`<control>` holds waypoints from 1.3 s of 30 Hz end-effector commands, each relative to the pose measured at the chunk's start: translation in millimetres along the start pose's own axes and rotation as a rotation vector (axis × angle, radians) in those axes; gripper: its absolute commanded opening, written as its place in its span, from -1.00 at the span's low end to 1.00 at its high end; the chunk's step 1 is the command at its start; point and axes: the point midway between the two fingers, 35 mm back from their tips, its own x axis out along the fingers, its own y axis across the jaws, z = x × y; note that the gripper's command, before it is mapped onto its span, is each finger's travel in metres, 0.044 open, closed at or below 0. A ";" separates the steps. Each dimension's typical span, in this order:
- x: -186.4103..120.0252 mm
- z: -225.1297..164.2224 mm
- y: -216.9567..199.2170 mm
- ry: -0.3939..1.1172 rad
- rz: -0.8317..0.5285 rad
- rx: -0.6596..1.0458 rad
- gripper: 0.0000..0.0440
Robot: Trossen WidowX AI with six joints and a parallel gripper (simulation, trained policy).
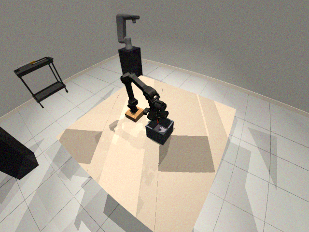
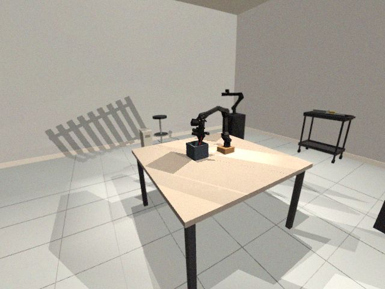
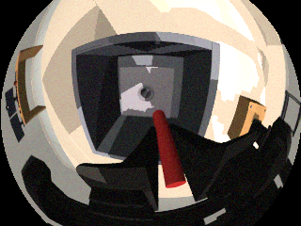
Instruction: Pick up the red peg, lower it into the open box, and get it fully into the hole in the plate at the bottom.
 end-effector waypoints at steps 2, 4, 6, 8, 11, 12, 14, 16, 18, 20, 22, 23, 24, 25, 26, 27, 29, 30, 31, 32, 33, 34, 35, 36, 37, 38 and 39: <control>15.5 3.6 0.4 0.016 -0.021 -0.007 -1.00; 20.9 4.8 1.1 0.021 -0.025 -0.009 -1.00; 26.0 5.9 2.0 0.026 -0.027 -0.012 -1.00; 30.7 6.7 3.2 0.031 -0.027 -0.016 -1.00; 36.8 8.4 5.8 0.037 -0.024 -0.025 -1.00; 39.1 9.0 6.6 0.038 -0.024 -0.029 -1.00; 44.0 10.0 7.6 0.041 -0.024 -0.036 -1.00; 49.3 10.6 8.5 0.044 -0.027 -0.045 -1.00; 54.5 11.0 9.3 0.048 -0.029 -0.054 -1.00; 59.7 11.5 10.2 0.051 -0.032 -0.063 -1.00; 64.6 12.0 10.8 0.052 -0.034 -0.070 -1.00; 66.9 12.4 11.0 0.052 -0.036 -0.074 -1.00; 69.1 12.8 11.1 0.051 -0.038 -0.077 -1.00; 71.0 13.2 11.0 0.050 -0.041 -0.080 -1.00; 72.7 13.7 10.9 0.048 -0.044 -0.084 -1.00; 74.2 14.0 10.5 0.047 -0.049 -0.087 -0.97; 77.0 14.7 9.7 0.047 -0.060 -0.093 -0.87; 78.5 15.0 9.9 0.049 -0.062 -0.098 -0.80; 80.1 15.1 9.4 0.052 -0.067 -0.101 -0.70; 81.7 15.2 8.7 0.054 -0.074 -0.103 -0.60; 83.3 15.3 8.0 0.057 -0.080 -0.105 -0.49; 83.9 15.4 7.9 0.061 -0.084 -0.107 -0.42; 84.6 14.8 7.8 0.068 -0.087 -0.106 -0.40; 83.7 15.8 7.8 0.071 -0.090 -0.105 -0.39; 83.1 17.0 7.7 0.076 -0.093 -0.104 -0.39; 82.8 18.0 7.9 0.082 -0.094 -0.101 -0.40; 81.9 18.3 8.6 0.092 -0.094 -0.099 -0.40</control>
